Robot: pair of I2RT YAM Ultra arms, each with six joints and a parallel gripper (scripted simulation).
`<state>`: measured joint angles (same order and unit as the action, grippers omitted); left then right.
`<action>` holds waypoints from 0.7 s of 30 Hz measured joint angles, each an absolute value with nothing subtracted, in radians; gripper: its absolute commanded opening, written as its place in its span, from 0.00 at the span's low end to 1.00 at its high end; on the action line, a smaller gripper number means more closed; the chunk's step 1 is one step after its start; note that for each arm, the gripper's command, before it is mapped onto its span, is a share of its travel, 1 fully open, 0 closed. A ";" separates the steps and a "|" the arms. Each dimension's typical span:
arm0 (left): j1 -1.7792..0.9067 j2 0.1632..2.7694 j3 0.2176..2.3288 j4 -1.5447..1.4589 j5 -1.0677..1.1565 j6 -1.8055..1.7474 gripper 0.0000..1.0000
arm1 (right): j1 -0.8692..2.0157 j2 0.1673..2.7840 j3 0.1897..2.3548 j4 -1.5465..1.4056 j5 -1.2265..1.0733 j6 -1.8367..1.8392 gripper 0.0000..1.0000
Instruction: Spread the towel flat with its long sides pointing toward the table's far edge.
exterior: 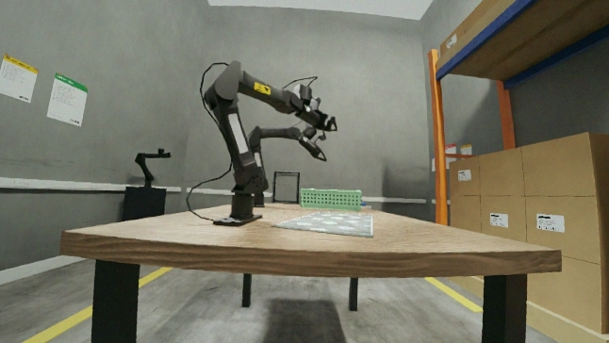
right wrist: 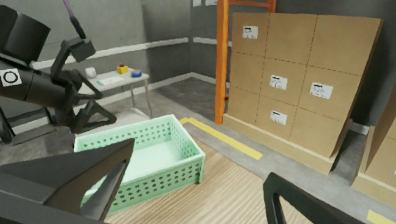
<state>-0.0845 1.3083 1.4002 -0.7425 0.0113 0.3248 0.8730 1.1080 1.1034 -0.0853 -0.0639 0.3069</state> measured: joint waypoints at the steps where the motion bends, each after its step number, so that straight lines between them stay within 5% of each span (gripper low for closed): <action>1: -0.084 1.279 1.375 -0.704 0.013 0.306 1.00 | 0.873 1.089 1.087 -0.076 -0.056 0.271 1.00; 21: 0.001 0.950 0.963 -0.085 0.001 0.014 1.00 | 0.552 0.954 0.969 -0.011 0.088 -0.001 1.00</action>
<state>0.0006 0.9504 0.9630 -0.0849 0.0006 0.0139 0.5522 0.9539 0.9688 -0.0113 0.0883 -0.0010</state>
